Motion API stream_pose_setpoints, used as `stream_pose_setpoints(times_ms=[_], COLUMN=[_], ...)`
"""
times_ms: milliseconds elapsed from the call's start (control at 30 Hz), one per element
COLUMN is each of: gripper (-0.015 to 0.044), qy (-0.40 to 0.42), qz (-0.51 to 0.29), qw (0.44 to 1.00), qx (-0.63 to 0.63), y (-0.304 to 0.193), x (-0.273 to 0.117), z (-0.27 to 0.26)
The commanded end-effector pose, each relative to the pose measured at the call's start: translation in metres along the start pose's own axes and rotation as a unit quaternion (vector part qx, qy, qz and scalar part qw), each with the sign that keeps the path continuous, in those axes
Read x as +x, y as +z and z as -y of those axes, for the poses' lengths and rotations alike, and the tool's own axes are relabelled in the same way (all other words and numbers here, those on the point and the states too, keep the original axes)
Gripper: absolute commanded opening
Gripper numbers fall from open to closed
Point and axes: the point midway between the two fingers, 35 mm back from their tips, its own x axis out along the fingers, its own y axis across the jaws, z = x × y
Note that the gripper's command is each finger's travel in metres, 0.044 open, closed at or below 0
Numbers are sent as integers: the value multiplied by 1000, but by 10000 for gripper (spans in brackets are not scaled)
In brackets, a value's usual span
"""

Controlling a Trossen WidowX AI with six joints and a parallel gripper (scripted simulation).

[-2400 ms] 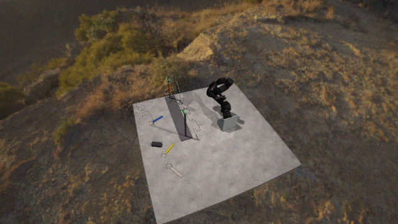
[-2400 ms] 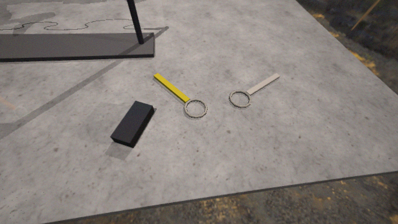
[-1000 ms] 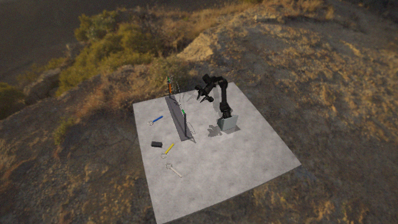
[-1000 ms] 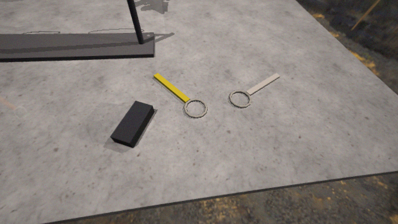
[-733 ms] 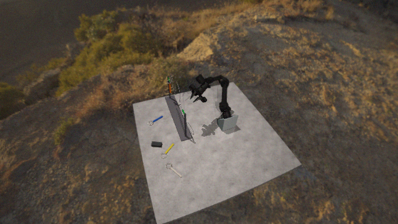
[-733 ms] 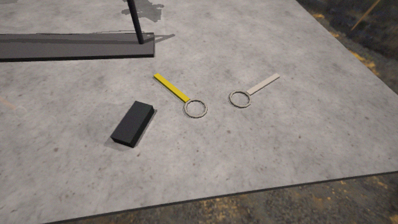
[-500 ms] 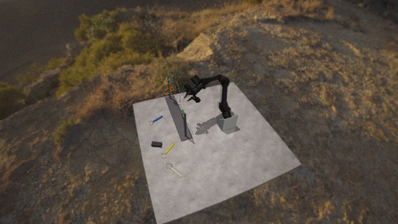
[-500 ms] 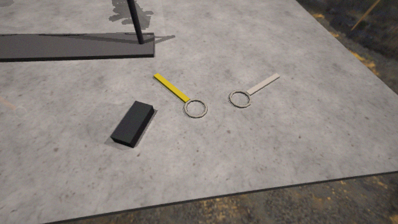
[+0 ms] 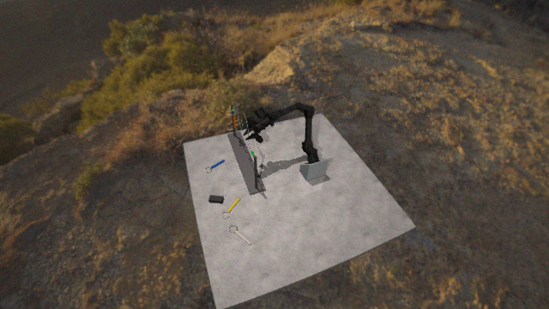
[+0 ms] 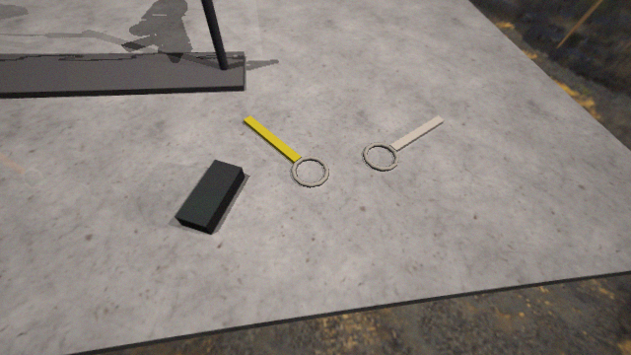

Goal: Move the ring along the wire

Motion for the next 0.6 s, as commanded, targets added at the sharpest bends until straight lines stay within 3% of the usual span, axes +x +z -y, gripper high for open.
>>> stream_pose_setpoints(times_ms=[0, 567], gripper=[160, 160], qy=[10, 8], qz=[11, 75], qw=[997, 970], qx=[-75, -231], y=[29, 122], x=[4, 0], z=[6, 48])
